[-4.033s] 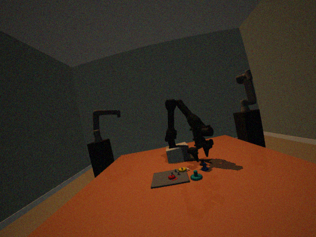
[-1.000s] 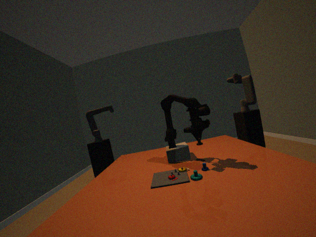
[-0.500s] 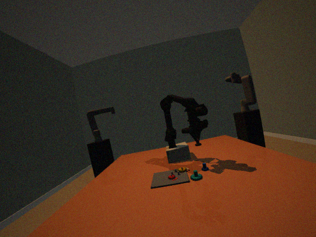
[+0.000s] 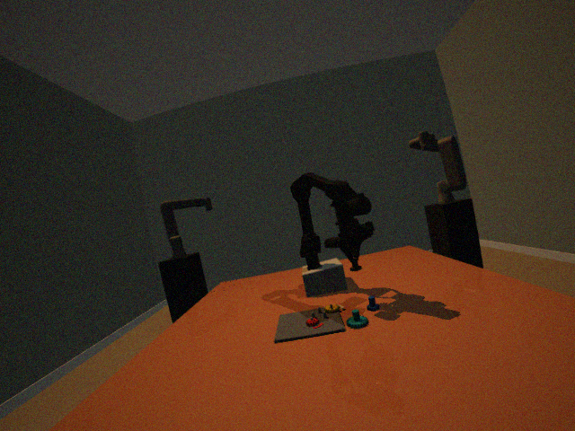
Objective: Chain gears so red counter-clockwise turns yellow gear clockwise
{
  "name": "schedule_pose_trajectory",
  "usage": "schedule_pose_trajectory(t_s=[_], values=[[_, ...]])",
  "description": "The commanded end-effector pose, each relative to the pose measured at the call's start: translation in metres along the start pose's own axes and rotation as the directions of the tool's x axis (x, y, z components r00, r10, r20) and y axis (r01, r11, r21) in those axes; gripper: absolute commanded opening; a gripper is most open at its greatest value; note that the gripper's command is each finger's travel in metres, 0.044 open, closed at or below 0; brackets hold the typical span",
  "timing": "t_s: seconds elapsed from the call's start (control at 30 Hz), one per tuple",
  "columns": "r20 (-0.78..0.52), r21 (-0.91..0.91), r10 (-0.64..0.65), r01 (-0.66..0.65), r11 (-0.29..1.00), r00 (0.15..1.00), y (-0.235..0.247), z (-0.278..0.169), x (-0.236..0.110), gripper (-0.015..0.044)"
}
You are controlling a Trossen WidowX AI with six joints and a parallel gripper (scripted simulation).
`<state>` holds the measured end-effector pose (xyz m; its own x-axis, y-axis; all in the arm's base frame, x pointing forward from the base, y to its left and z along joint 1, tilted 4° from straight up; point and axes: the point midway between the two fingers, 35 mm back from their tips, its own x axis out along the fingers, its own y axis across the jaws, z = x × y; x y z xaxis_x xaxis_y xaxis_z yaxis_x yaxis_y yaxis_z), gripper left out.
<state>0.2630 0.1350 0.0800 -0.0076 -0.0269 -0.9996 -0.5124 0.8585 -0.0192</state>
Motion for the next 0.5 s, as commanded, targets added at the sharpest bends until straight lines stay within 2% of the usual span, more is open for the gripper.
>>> schedule_pose_trajectory(t_s=[0.0,0.47], values=[[-0.015,-0.002,-0.003,0.003,1.0,1.0,-0.01,-0.002,0.008,0.0],[-0.014,-0.001,-0.006,0.006,1.0,1.0,-0.042,-0.004,0.019,0.0]])
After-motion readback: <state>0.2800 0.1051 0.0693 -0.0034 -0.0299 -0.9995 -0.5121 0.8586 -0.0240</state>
